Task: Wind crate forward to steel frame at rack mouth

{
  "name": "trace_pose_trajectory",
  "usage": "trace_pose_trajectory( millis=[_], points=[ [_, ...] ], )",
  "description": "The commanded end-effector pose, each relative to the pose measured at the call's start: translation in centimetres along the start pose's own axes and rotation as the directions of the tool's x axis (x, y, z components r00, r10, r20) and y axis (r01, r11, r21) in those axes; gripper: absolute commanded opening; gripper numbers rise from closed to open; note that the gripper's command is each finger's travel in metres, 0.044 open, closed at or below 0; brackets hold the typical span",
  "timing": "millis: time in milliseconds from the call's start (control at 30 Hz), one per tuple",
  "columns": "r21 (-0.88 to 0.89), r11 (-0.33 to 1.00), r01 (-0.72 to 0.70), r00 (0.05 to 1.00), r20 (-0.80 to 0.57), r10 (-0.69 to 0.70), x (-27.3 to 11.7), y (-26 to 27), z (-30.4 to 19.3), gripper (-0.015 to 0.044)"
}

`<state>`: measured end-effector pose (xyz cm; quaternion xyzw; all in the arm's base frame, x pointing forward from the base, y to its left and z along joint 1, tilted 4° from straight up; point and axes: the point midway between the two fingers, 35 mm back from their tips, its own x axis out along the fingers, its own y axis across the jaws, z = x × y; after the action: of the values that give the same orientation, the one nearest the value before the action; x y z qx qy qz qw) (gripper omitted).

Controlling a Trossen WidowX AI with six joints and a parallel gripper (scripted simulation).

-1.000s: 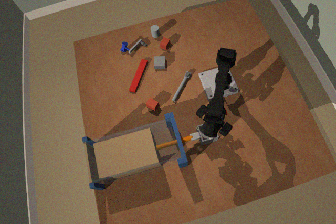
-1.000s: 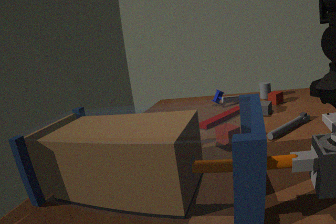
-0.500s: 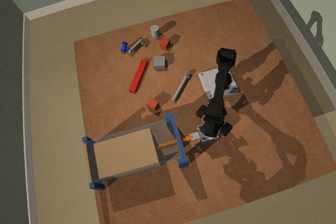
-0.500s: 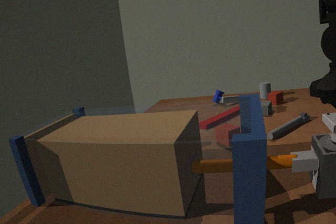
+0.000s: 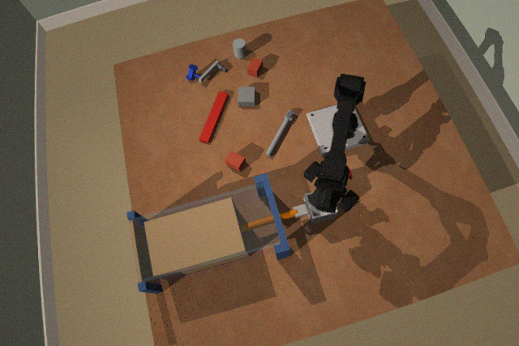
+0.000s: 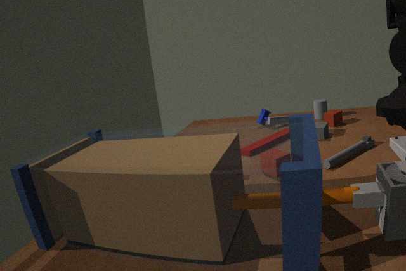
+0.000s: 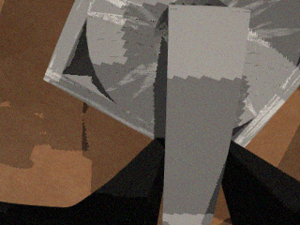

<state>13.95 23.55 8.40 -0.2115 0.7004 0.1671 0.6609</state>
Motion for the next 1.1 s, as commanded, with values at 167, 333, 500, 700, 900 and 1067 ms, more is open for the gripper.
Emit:
trace_pose_trajectory(
  millis=[167,333,500,700,900,1067],
  points=[
    [-0.002,1.000,-0.002,1.000,-0.008,0.002,0.40,0.10,0.03,0.0000],
    [-0.077,0.997,0.005,1.000,-0.009,-0.005,0.40,-0.23,0.04,0.0000],
    [-0.081,0.997,0.005,1.000,-0.008,-0.006,0.40,-0.24,0.04,0.0000],
    [-0.126,0.992,0.009,1.000,-0.009,-0.010,0.40,-0.43,0.06,0.0000],
    [-0.126,0.992,0.009,1.000,-0.009,-0.010,0.40,-0.43,0.06,0.0000],
    [-0.087,0.996,0.005,1.000,-0.008,-0.006,0.41,-0.24,0.03,0.0000]
  ],
)
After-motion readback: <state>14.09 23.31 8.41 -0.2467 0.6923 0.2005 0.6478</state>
